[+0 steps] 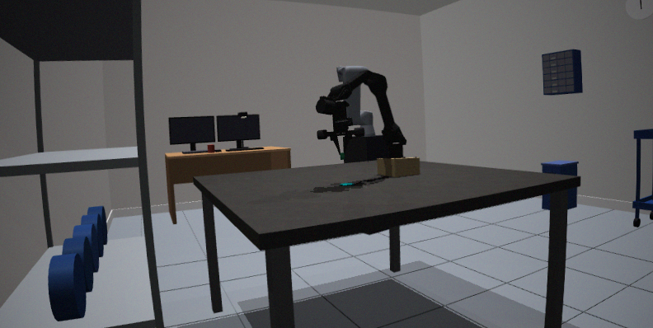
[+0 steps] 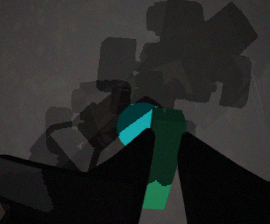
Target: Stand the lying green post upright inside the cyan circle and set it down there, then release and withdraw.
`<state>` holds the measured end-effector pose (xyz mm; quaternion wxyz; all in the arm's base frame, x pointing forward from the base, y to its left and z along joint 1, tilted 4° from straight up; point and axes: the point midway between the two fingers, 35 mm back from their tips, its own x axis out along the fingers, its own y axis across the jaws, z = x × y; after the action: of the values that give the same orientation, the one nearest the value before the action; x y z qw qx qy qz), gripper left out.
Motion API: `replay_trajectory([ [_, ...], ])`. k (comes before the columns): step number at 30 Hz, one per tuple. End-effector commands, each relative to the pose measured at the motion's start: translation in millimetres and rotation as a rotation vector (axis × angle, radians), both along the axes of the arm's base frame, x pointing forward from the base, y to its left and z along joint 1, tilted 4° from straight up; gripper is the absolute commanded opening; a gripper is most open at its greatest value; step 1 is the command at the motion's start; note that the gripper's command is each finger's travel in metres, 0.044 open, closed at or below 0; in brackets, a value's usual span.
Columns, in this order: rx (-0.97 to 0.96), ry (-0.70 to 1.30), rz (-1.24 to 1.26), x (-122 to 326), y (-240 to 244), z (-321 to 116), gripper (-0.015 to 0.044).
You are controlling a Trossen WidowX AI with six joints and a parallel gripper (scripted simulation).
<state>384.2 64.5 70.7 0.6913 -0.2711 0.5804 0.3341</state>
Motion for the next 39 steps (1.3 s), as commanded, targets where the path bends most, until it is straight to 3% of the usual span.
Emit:
replay_trajectory([
  [1, 0.032, -0.009, -0.018, 1, 0, -4, 0.0023],
  [39, 0.267, -0.159, -0.095, 20, -2, -21, 0.0023],
])
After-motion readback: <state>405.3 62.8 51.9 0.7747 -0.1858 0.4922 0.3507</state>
